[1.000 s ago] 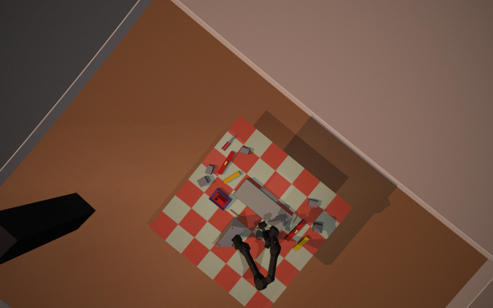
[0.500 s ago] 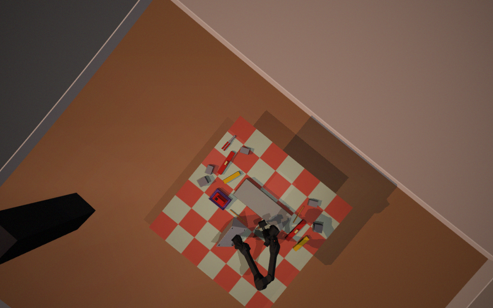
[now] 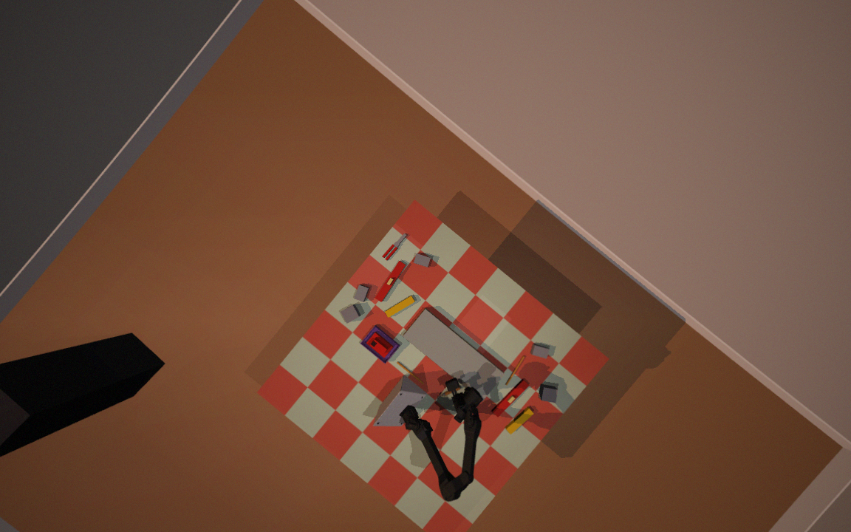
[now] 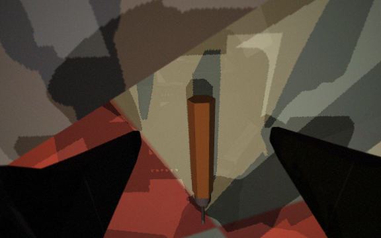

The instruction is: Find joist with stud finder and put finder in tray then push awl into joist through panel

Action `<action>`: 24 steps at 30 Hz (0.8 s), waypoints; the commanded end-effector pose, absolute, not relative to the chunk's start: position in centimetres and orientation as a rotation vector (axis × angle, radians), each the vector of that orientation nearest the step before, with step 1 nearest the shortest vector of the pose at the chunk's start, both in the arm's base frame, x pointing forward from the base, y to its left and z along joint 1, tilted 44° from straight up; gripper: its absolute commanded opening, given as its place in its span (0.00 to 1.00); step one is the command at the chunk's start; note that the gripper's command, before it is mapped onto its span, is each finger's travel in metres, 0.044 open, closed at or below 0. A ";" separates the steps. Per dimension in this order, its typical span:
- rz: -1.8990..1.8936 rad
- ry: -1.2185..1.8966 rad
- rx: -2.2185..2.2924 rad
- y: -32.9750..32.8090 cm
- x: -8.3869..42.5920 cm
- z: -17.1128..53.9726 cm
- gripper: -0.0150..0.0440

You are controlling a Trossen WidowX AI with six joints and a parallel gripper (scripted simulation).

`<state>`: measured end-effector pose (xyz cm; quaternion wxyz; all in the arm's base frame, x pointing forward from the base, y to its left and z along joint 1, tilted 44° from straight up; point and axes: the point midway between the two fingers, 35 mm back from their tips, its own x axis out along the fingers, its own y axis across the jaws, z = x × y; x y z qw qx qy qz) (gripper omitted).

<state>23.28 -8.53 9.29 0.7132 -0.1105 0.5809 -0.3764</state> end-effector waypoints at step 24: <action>-0.836 1.292 -0.252 -8.8 23.2 9.0 0.25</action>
